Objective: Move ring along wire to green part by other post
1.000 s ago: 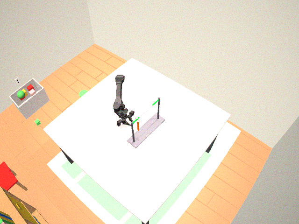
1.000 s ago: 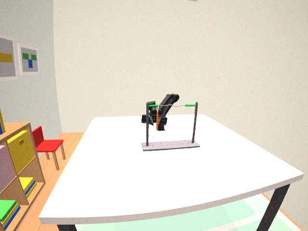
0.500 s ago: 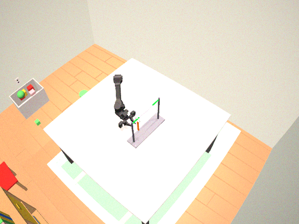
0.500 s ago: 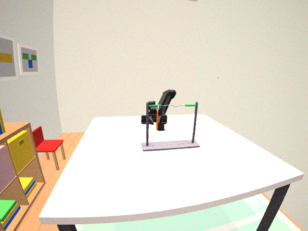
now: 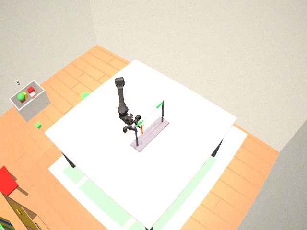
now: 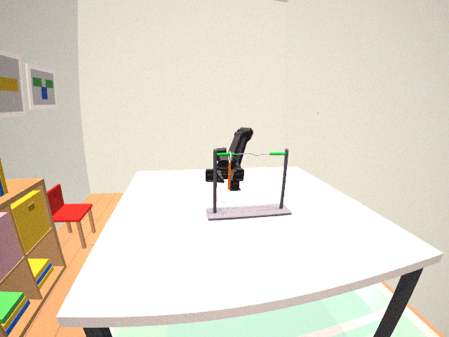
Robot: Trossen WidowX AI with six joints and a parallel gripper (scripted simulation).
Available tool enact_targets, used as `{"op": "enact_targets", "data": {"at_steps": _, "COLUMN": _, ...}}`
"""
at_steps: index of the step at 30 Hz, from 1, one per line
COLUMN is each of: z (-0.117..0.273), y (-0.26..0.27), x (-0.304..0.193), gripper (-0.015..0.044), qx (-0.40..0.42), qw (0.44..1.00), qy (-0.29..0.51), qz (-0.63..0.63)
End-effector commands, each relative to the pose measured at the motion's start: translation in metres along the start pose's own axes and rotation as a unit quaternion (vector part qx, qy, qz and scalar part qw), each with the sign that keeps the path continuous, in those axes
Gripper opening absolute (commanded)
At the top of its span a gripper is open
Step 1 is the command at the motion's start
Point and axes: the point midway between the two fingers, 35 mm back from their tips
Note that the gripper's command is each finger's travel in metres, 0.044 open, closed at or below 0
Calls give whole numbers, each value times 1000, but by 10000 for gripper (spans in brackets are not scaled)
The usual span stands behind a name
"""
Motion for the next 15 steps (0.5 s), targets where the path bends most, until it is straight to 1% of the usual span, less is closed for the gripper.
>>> {"op": "enact_targets", "data": {"at_steps": 1, "z": -5, "y": -1, "x": 1, "gripper": 160, "qx": -2, "qw": 1000, "qy": 0, "qz": -2}}
{"op": "enact_targets", "data": {"at_steps": 15, "z": -26, "y": -2, "x": 1, "gripper": 160, "qx": -2, "qw": 1000, "qy": -1, "qz": -2}}
Point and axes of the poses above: the point midway between the two fingers, 35 mm back from their tips, its own z axis back along the fingers, its own y axis across the jaws, x = y × z, and after that the axes turned 7 degrees about z, right-handed
